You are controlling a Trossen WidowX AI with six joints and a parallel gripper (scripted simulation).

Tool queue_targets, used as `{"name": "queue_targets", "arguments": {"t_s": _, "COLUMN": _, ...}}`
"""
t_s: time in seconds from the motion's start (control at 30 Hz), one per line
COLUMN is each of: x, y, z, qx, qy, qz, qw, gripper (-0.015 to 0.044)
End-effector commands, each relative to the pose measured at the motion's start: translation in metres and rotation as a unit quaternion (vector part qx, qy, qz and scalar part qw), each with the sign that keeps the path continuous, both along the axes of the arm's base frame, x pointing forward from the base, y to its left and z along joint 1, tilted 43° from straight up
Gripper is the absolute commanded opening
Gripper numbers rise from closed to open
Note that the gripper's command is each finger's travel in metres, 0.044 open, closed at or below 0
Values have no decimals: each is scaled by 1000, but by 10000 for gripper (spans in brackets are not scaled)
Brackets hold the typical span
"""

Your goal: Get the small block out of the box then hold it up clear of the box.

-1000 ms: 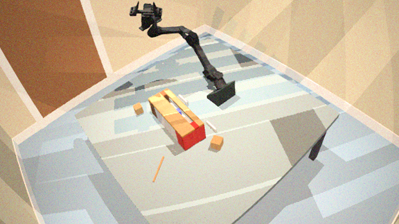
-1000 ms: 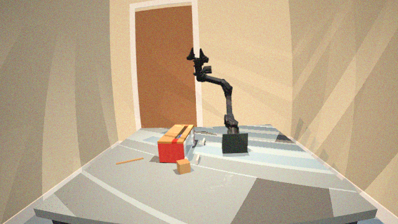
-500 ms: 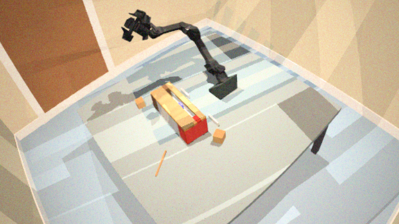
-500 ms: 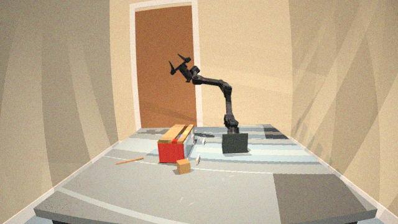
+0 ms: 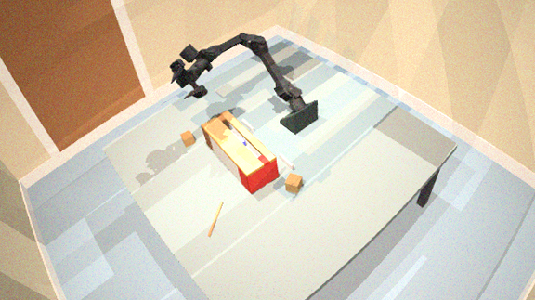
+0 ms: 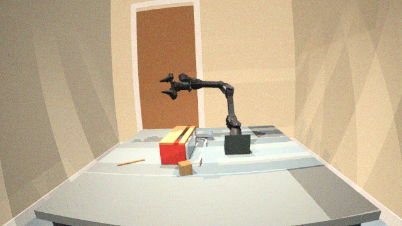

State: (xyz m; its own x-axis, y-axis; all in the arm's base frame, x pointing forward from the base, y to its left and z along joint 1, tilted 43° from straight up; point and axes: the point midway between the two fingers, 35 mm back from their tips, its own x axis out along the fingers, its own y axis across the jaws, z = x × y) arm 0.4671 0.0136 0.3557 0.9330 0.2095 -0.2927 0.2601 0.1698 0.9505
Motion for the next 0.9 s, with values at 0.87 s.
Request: {"name": "queue_targets", "arguments": {"t_s": 0.87, "x": -204, "y": -66, "z": -222, "qx": -119, "qy": 552, "qz": -349, "qw": 748, "gripper": 400}}
